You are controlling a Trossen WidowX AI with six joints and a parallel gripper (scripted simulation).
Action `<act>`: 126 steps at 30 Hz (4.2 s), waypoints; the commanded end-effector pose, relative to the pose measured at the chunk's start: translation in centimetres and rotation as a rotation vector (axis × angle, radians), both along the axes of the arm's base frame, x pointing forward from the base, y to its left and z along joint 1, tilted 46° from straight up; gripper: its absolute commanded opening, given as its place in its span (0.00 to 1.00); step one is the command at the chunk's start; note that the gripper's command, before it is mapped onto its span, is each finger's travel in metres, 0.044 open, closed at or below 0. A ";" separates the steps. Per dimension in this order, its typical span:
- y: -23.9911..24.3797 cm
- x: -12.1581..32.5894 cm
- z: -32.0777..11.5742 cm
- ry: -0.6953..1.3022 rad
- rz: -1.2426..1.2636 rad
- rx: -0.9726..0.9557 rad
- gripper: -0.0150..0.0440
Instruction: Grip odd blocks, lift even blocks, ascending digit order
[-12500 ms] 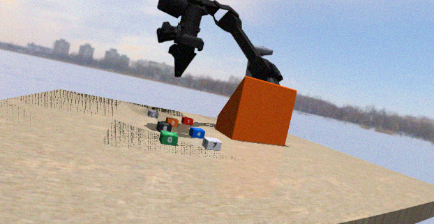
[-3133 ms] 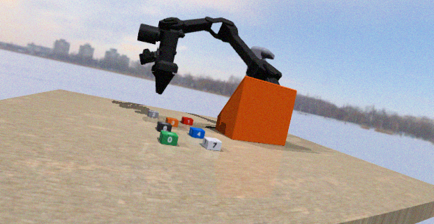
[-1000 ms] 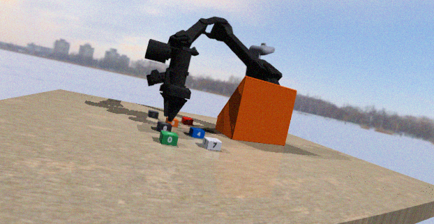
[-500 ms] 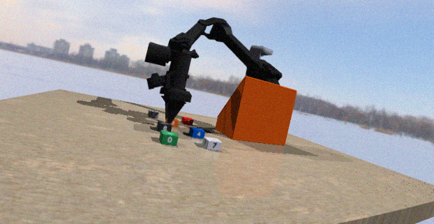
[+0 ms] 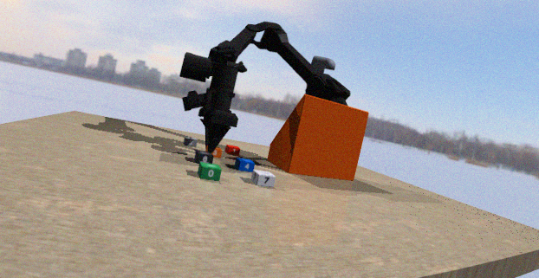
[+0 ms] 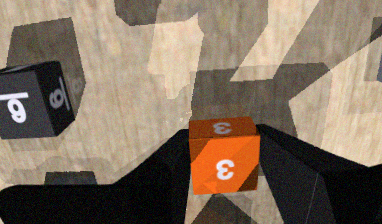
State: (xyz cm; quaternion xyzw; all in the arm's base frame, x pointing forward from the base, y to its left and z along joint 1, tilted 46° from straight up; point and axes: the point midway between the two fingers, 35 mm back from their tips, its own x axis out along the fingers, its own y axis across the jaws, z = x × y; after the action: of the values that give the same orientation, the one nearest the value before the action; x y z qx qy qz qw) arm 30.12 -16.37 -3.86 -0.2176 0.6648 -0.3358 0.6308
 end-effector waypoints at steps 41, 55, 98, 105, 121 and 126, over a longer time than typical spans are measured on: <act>8.4 1.3 8.0 0.002 0.002 0.003 0.46; 17.1 -4.2 0.1 0.004 0.002 0.010 0.46; 8.6 -5.6 -8.0 0.005 0.002 0.003 0.84; 8.6 -5.6 -8.0 0.005 0.002 0.003 0.53; 8.6 -5.6 -8.0 0.005 0.002 0.003 0.46; 8.9 -5.6 -7.8 0.005 0.002 0.004 0.46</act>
State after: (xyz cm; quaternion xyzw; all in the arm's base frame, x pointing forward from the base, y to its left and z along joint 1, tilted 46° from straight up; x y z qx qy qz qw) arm 24.54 -7.64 -11.87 -0.2171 0.6668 -0.3329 0.6304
